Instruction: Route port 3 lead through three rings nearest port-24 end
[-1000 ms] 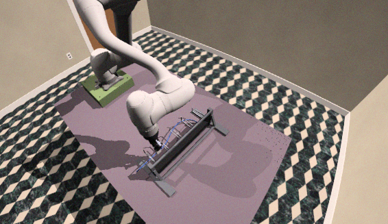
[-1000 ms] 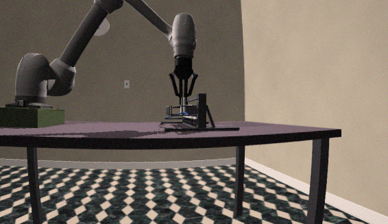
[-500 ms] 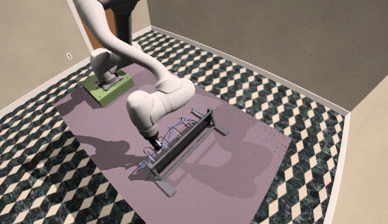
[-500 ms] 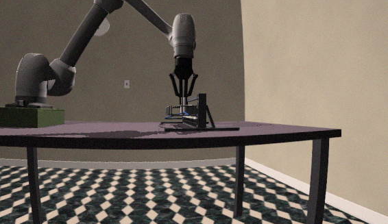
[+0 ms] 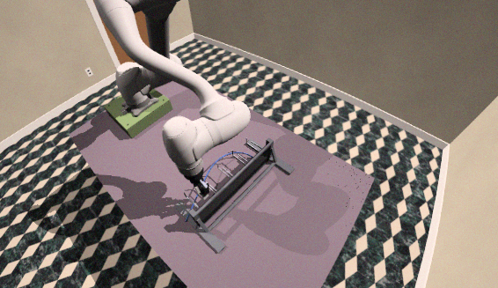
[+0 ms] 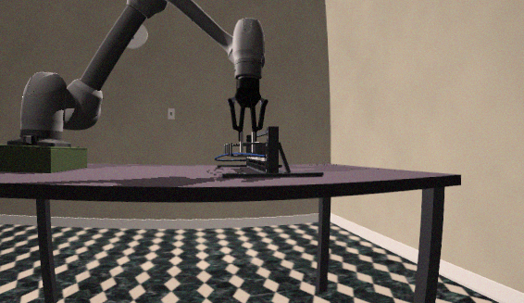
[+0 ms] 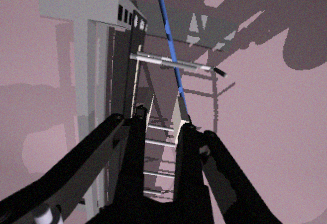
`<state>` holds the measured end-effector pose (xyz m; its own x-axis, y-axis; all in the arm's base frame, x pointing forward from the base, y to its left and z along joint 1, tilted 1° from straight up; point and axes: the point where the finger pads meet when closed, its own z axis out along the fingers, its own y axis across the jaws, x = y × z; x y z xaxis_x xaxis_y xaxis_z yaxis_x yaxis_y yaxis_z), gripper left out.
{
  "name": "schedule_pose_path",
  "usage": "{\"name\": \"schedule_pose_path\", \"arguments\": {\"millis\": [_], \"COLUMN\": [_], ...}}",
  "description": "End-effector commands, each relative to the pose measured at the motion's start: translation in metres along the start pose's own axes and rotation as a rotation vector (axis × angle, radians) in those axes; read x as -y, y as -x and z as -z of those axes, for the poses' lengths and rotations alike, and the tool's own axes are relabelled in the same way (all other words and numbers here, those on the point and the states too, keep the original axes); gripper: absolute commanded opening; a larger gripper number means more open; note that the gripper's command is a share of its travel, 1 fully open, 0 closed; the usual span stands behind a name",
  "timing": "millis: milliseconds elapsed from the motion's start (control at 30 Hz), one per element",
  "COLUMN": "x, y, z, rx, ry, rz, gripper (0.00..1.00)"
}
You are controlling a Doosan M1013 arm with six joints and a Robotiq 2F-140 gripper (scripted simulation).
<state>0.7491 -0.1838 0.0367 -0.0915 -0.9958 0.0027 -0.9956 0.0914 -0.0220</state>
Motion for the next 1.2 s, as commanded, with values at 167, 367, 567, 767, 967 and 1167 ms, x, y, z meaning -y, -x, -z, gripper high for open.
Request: {"name": "schedule_pose_path", "arguments": {"millis": [167,367,567,767,967,1167], "x": [0.0,0.0,0.0,0.0,0.0,0.0], "y": [0.0,0.0,0.0,0.0,0.0,0.0], "z": [0.0002,0.0002,0.0002,0.0002,0.0016,0.0058], "rx": [0.0,0.0,0.0,0.0,0.0,0.0], "ry": [0.0,0.0,0.0,0.0,0.0,0.0], "rz": [0.0,0.0,0.0,0.0,0.0,0.0], "gripper": [0.2,0.2,0.2,0.2,0.2,0.2]}}
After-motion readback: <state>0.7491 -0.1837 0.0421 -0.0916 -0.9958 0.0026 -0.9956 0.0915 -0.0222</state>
